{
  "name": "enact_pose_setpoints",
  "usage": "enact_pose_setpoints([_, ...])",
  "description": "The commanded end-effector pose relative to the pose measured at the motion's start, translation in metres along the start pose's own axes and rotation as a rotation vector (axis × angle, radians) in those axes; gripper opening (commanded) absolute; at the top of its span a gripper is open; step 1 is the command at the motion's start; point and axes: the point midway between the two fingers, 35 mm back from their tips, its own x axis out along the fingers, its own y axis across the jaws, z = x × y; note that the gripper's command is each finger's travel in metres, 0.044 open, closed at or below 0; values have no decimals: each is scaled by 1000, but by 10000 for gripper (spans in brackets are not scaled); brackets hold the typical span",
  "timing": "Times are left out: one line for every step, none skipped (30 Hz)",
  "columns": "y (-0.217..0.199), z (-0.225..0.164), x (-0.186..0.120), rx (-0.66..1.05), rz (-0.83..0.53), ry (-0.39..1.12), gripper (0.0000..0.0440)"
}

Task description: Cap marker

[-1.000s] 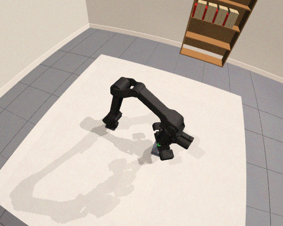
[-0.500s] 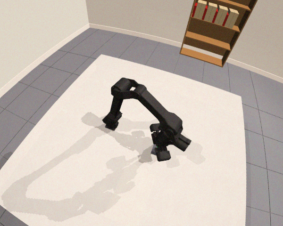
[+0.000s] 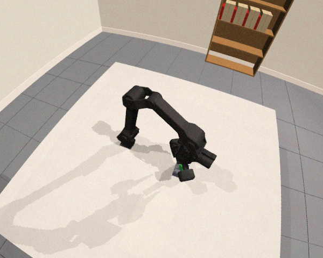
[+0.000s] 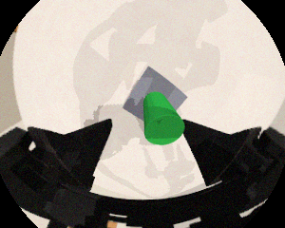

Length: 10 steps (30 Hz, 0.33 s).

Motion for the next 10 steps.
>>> enact_pose_setpoints([-3,3,-14,-3,-39,-34,440])
enact_pose_setpoints([-3,3,-19,-3,-47,-43,440])
enact_pose_setpoints([-4,4,-24,-4,-55,-51,440])
enact_pose_setpoints([-4,5,-29,-6,-62,-57,440])
enact_pose_setpoints([-5,5,-33,-8,-68,-63,440])
enact_pose_setpoints([-5,5,-36,-11,-73,-68,440])
enact_pose_setpoints([-5,5,-39,-13,-78,-73,440])
enact_pose_setpoints([-5,5,-42,-16,-82,-77,440])
enact_pose_setpoints([-5,5,-44,-19,-86,-81,440])
enact_pose_setpoints([-5,5,-46,-22,-89,-86,440])
